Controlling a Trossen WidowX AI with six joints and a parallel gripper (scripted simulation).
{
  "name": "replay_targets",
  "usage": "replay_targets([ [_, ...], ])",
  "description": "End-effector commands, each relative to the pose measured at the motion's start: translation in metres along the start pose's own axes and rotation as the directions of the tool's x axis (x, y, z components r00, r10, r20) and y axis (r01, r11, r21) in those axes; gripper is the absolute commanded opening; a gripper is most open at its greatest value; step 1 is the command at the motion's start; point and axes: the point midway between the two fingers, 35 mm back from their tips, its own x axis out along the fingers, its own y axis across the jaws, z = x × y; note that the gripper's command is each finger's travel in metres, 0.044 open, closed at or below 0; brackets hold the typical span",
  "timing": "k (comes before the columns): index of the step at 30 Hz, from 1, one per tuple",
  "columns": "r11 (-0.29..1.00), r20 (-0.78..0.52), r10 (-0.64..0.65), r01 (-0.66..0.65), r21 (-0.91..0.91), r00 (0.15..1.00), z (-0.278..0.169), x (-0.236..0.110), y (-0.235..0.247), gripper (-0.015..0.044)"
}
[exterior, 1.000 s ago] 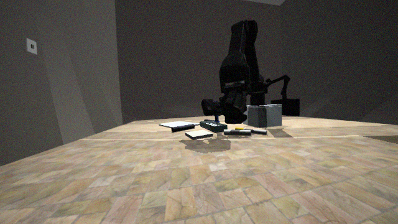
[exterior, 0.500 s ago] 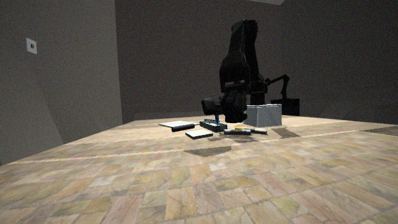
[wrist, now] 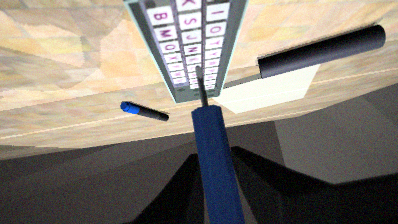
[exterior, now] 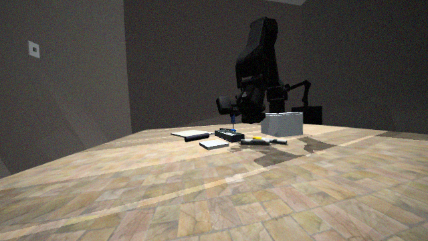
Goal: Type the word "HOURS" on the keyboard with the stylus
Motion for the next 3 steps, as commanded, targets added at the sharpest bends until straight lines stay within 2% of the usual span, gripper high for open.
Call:
replay_targets([
  [1, 1.0, 0.0, 0.0, 0.0, 0.0, 1.0, 0.0003, 0.0002, 0.0001, 0.0081],
  [3, 1.0, 0.0, 0.0, 0.0, 0.0, 1.0, 0.0003, 0.0002, 0.0001, 0.0081],
])
